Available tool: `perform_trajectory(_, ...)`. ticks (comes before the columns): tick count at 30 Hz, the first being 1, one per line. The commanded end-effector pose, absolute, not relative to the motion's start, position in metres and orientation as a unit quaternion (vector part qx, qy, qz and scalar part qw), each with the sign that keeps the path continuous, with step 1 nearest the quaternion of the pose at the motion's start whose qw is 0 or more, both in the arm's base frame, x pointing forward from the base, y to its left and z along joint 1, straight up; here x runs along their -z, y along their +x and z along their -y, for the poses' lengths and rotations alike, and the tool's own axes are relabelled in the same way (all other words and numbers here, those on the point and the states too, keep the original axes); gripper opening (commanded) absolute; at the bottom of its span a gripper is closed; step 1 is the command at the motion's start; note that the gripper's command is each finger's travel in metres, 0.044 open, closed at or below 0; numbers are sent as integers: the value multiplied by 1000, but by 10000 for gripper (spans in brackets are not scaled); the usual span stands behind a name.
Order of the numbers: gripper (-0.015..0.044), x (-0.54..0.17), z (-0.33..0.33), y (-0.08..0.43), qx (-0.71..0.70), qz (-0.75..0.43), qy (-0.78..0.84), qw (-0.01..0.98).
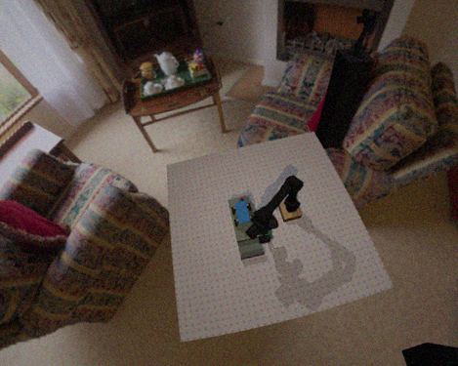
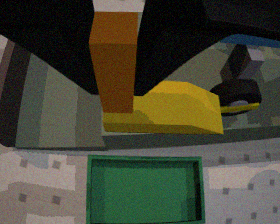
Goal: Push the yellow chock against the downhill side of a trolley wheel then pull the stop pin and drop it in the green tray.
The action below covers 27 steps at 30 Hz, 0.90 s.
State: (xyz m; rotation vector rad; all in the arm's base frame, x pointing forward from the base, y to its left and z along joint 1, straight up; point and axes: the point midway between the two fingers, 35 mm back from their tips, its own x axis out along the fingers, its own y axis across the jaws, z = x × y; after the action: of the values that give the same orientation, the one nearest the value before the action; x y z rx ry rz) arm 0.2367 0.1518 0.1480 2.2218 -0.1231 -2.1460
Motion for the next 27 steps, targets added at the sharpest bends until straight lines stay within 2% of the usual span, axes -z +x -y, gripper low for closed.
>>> perform_trajectory(1,0,-148,-152,236,694,18,718,54)
perform_trajectory(17,0,-143,-157,266,693,18,719,54)
perform_trajectory(27,0,-124,-156,267,693,18,719,54)
